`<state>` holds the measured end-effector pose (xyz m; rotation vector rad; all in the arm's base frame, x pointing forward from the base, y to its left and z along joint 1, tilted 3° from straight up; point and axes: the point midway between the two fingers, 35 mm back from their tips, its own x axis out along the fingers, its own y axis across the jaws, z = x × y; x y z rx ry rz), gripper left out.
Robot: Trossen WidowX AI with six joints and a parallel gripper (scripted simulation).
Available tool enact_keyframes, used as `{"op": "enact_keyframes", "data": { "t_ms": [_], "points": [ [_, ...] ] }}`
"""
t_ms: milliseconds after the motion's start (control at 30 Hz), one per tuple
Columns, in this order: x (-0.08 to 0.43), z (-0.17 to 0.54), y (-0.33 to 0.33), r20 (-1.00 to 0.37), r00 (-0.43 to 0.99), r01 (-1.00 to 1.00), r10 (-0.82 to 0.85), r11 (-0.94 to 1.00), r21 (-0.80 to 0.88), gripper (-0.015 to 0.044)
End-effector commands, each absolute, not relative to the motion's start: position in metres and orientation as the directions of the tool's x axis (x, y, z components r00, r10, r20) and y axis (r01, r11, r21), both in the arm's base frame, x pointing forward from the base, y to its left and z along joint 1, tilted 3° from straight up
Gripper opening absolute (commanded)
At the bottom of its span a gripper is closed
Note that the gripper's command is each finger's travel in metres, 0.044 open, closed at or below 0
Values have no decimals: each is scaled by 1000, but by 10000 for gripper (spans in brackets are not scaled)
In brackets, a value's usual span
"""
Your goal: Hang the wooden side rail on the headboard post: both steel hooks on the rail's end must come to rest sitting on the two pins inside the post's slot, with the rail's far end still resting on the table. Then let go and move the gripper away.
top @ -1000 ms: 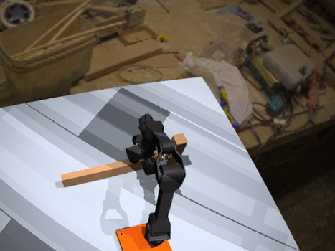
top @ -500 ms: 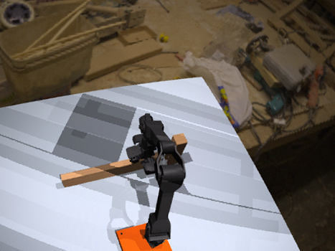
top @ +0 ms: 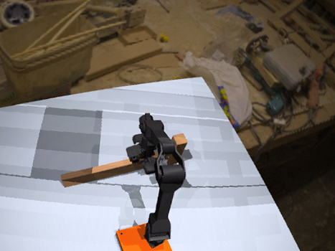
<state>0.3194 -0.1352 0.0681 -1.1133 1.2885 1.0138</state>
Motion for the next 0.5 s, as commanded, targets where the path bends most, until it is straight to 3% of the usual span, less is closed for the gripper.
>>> {"op": "enact_keyframes", "data": {
  "t_ms": [0, 467],
  "points": [
    [322, 76, -136, -997, 65, -977, -48, 199, -73, 0],
    [323, 76, -137, -997, 65, -977, -48, 199, -74, 0]
  ]
}}
